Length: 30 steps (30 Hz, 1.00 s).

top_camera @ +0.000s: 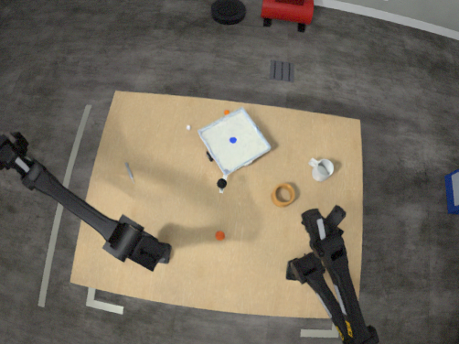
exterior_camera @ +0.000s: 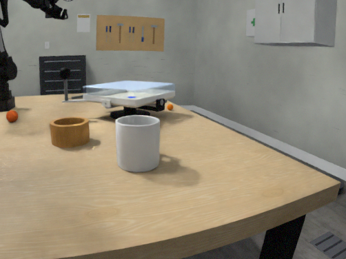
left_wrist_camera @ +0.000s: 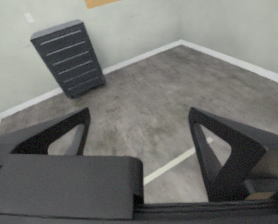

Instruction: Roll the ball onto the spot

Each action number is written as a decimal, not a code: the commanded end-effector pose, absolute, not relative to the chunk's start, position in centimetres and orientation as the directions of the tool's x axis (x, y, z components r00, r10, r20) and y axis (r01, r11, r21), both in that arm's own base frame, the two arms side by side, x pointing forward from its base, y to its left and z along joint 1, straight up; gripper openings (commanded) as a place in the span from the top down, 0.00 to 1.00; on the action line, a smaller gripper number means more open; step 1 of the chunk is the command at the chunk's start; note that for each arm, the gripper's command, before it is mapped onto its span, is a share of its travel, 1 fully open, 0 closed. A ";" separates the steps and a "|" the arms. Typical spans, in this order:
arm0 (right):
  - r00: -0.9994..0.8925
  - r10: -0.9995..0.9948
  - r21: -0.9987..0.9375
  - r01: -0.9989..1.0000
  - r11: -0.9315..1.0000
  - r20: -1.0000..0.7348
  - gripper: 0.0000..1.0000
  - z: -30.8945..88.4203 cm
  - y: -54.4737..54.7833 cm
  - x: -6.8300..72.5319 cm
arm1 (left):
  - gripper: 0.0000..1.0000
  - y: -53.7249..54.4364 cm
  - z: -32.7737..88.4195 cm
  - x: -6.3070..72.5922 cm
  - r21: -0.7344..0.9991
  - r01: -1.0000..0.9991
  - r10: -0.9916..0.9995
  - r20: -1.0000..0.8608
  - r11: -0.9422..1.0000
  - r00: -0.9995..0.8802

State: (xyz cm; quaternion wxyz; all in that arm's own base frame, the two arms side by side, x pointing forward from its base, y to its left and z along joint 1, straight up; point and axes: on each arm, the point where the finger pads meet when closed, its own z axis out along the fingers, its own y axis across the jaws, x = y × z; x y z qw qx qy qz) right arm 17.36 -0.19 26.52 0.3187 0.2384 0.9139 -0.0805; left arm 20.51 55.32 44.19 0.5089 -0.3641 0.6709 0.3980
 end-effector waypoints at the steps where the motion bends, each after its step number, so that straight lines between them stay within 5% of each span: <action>1: -0.665 0.395 0.034 0.486 0.873 -0.634 0.00 27.9 0.0 17.6 | 0.00 55.4 46.7 17.4 0.123 -0.927 -0.052 -0.987 0.354 -0.151; 13: -0.665 0.395 0.034 0.487 0.873 -0.634 0.00 27.9 0.0 17.6 | 0.00 55.7 48.7 5.5 0.052 -0.991 -0.035 -0.998 0.119 -0.057; 30: -0.665 0.395 0.034 0.487 0.873 -0.634 0.00 27.9 0.0 17.6 | 0.00 54.7 49.9 -1.4 0.007 -1.000 -0.006 -1.000 -0.023 -0.007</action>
